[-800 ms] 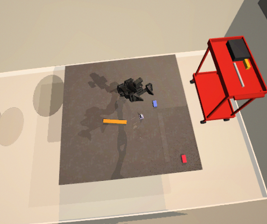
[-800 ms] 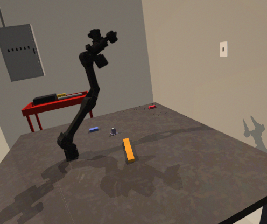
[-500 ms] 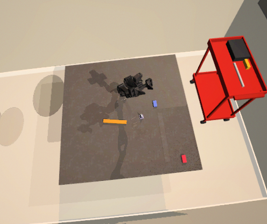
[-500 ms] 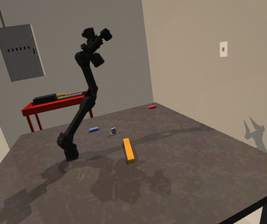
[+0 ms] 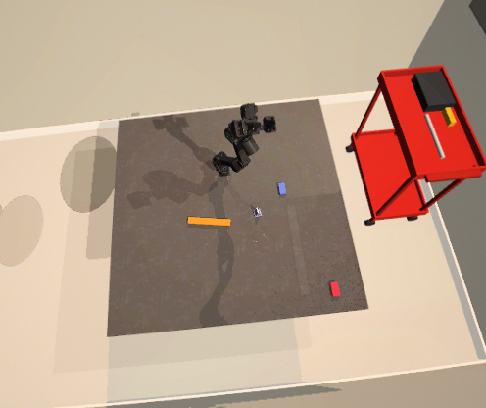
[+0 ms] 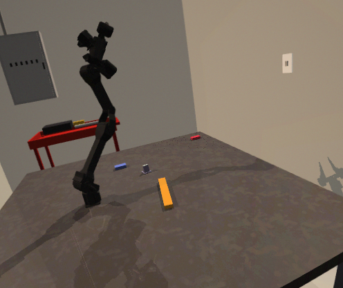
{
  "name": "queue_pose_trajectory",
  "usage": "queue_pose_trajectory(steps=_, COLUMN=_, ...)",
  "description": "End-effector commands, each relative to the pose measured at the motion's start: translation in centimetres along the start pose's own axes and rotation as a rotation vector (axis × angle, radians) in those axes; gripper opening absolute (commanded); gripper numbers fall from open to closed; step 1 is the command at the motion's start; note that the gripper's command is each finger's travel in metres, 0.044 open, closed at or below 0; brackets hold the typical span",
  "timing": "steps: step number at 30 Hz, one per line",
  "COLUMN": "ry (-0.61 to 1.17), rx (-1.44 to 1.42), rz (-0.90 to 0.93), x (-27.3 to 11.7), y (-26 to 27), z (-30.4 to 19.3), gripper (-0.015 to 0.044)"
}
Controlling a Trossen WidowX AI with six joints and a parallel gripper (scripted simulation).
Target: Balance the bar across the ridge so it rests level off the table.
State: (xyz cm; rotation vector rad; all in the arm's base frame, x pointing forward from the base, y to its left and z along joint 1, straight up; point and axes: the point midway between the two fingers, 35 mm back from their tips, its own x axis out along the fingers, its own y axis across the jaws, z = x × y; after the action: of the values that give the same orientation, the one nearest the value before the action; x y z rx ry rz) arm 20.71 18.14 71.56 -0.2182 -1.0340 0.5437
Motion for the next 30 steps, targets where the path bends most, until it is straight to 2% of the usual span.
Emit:
queue_pose_trajectory(steps=1, ry=-0.086, rx=-0.078, rz=-0.036, x=-0.6, y=-0.5, z=3.2, gripper=0.0315)
queue_pose_trajectory(steps=6, ry=-0.203, rx=-0.188, rz=-0.099, x=-1.7, y=-1.3, z=7.5, gripper=0.0315)
queue_pose_trajectory(steps=18, ry=-0.352, rx=-0.256, rz=-0.219, x=-4.8, y=-2.8, z=12.9, gripper=0.0315)
queue_pose_trajectory(steps=30, ry=-0.534, rx=-0.341, rz=-0.424, x=-10.1, y=-6.5, z=20.0, gripper=0.0315)
